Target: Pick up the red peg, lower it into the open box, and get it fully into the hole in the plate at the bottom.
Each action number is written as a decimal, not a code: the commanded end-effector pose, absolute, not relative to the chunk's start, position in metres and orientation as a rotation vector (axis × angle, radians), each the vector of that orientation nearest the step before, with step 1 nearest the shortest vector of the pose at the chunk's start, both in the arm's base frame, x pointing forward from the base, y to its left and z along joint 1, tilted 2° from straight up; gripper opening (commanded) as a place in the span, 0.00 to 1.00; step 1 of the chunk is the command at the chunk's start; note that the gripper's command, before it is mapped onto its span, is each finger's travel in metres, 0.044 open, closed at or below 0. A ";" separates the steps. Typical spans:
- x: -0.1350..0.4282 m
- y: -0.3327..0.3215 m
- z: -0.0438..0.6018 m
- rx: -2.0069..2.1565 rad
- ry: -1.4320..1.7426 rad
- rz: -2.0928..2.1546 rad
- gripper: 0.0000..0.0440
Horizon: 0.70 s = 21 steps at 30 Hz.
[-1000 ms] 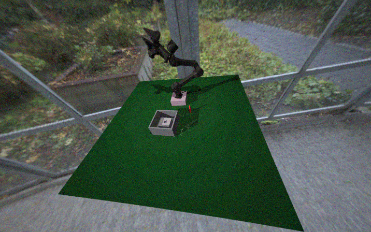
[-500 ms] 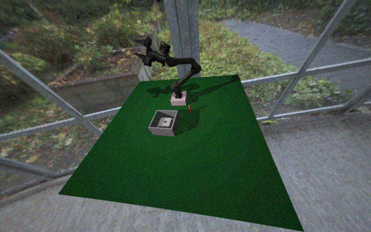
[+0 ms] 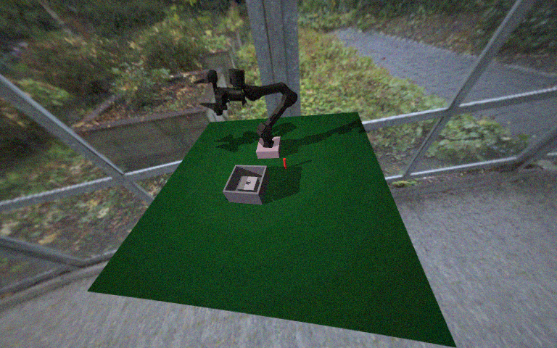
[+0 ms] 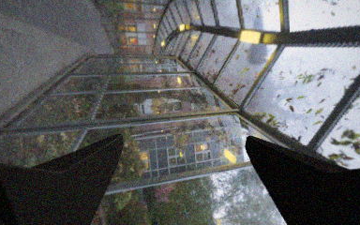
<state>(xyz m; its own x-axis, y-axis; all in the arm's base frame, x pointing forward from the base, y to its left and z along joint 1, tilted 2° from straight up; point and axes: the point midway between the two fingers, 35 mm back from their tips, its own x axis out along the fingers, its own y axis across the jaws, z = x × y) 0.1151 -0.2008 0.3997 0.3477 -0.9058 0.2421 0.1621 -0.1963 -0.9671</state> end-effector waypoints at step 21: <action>0.203 -0.174 0.292 -0.742 0.702 -0.678 1.00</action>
